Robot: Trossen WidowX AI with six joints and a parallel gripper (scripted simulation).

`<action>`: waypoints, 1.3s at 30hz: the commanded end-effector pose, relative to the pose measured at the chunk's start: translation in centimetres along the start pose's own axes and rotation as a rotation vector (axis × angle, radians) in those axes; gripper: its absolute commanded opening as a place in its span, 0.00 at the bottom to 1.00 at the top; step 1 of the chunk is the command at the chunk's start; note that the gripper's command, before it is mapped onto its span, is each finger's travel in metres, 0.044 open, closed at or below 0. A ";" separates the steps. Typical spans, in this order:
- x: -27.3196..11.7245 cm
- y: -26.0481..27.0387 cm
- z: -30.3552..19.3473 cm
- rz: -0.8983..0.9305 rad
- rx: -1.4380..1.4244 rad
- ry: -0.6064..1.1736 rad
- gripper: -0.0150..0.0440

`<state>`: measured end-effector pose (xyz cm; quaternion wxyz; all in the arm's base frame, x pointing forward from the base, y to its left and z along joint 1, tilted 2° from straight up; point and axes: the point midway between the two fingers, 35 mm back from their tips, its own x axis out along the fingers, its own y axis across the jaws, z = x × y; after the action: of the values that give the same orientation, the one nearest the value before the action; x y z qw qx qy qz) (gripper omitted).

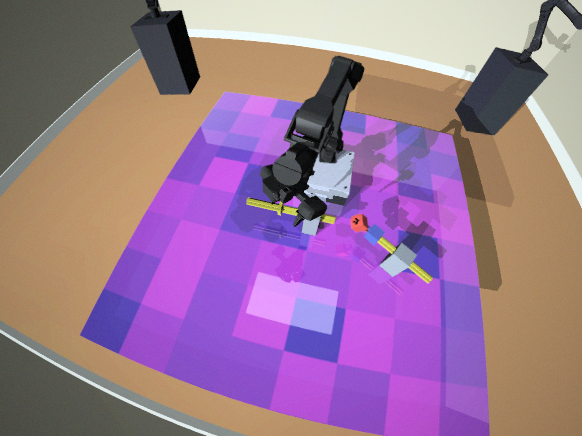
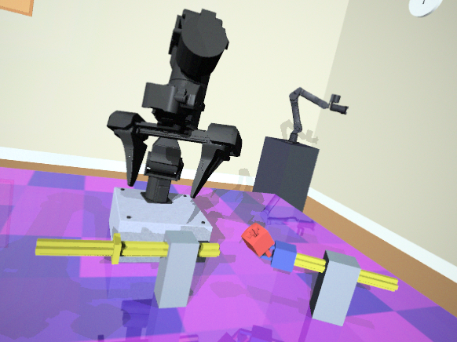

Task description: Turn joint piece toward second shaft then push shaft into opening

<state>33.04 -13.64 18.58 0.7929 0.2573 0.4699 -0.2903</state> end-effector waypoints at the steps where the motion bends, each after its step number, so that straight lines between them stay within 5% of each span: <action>1: -0.3 1.9 -1.9 0.015 -0.110 0.069 1.00; 21: -3.9 7.7 -12.5 0.046 -0.631 0.431 1.00; 39: -3.5 7.8 -12.9 0.088 -1.041 0.419 1.00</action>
<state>29.43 1.32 17.44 0.7204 -0.0584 0.6897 0.0438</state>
